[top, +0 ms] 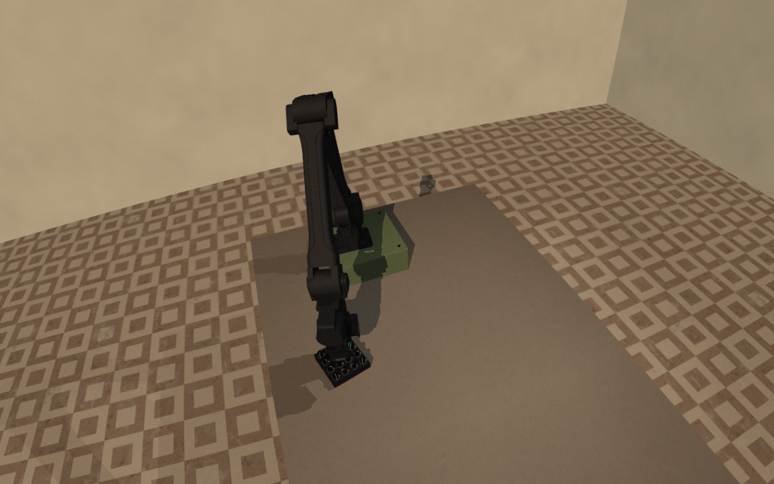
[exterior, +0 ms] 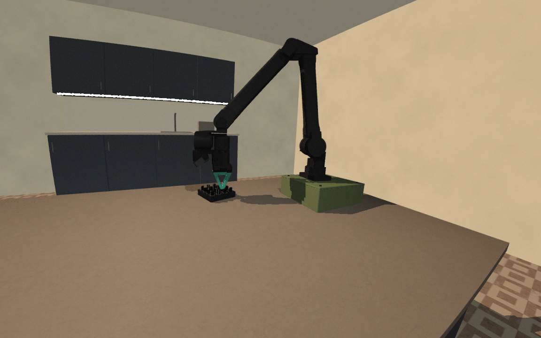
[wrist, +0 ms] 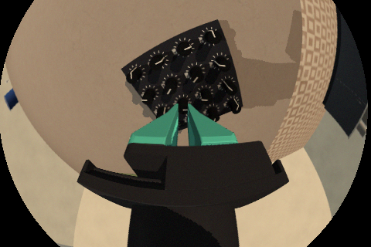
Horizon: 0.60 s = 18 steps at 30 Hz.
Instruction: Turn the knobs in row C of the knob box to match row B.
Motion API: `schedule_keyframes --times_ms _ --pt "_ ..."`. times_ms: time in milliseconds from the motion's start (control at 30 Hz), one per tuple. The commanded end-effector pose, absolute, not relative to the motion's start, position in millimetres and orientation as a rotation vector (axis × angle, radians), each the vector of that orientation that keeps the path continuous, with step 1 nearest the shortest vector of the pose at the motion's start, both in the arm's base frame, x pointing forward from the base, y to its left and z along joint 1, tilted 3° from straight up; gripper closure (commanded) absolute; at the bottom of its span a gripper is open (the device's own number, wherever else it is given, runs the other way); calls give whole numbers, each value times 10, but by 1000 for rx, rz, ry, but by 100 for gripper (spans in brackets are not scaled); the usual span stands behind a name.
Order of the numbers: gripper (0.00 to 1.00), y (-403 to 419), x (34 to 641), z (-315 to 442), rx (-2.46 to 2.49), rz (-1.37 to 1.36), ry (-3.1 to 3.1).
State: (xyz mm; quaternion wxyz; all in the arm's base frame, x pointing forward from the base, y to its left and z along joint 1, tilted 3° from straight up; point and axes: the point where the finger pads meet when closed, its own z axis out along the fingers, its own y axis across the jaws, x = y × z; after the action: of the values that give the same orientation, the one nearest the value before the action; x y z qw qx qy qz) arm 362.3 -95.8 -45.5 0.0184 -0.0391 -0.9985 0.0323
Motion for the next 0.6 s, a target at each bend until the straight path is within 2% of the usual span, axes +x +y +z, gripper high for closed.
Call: schedule_keyframes --times_ms 0,567 --pt "92 -952 3825 -402 96 85 -3147" --pt "92 -935 3827 -403 512 80 -3101"
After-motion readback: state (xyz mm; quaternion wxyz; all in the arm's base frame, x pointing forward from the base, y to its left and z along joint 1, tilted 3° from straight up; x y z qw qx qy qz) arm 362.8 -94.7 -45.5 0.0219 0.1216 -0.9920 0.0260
